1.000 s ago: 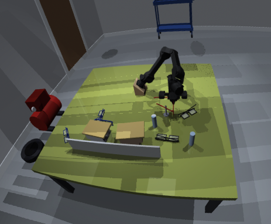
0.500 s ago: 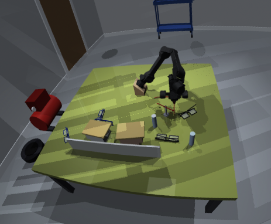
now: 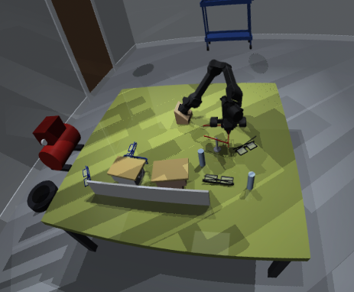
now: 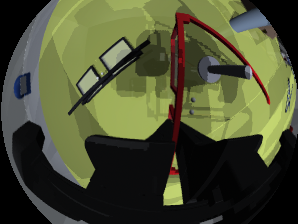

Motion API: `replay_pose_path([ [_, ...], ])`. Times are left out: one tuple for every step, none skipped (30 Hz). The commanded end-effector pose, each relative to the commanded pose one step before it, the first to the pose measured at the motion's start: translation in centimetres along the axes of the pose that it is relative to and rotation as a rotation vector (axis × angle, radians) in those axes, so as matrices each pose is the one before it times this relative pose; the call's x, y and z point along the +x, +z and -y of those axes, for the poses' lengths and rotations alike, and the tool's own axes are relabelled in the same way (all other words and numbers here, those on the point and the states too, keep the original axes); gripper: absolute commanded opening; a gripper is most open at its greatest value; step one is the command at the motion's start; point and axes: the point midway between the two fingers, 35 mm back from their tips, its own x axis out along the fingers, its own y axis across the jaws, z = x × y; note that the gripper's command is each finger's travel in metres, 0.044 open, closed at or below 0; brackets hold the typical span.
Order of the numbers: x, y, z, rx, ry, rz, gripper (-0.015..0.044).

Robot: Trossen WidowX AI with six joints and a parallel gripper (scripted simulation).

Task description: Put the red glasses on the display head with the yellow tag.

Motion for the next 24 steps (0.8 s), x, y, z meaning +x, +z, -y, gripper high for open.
replay_pose_path([
  [0.048, -0.325, -0.183, 0.0013, 0.00018, -0.00177, 0.0000],
  [-0.001, -0.067, -0.035, 0.0000, 0.00004, -0.00001, 0.0000],
  [-0.001, -0.068, -0.034, 0.0000, 0.00004, -0.00001, 0.0000],
  [-0.001, -0.068, -0.033, 0.0000, 0.00004, -0.00001, 0.0000],
  [-0.001, -0.068, -0.033, 0.0000, 0.00004, -0.00001, 0.0000],
  [-0.001, -0.069, -0.032, 0.0000, 0.00004, -0.00001, 0.0000],
  [-0.001, -0.069, -0.031, 0.0000, 0.00004, -0.00001, 0.0000],
  [-0.001, -0.070, -0.030, 0.0000, 0.00004, -0.00001, 0.0000],
  [-0.001, -0.070, -0.030, 0.0000, 0.00004, -0.00001, 0.0000],
  [-0.001, -0.070, -0.029, 0.0000, 0.00004, -0.00001, 0.0000],
  [-0.001, -0.071, -0.028, 0.0000, 0.00004, -0.00001, 0.0000],
  [-0.001, -0.071, -0.027, 0.0000, 0.00004, -0.00001, 0.0000],
  [-0.001, -0.071, -0.026, 0.0000, 0.00004, -0.00001, 0.0000],
  [-0.001, -0.071, -0.026, 0.0000, 0.00004, -0.00001, 0.0000],
  [-0.001, -0.071, -0.025, 0.0000, 0.00004, -0.00001, 0.0000],
  [-0.001, -0.072, -0.024, 0.0000, 0.00004, -0.00001, 0.0000],
  [-0.001, -0.072, -0.023, 0.0000, 0.00004, -0.00001, 0.0000],
  [-0.001, -0.072, -0.022, 0.0000, 0.00004, -0.00001, 0.0000],
  [-0.001, -0.067, -0.020, 0.0000, 0.00003, -0.00001, 0.0000],
  [-0.001, -0.071, -0.020, 0.0000, 0.00004, -0.00001, 0.0000],
  [-0.001, -0.067, -0.019, 0.0000, 0.00004, -0.00001, 0.0000],
  [-0.001, -0.069, -0.019, 0.0000, 0.00004, -0.00001, 0.0000],
  [-0.001, -0.065, -0.017, 0.0000, 0.00004, -0.00001, 0.0000],
  [-0.001, -0.067, -0.017, 0.0000, 0.00004, -0.00001, 0.0000],
])
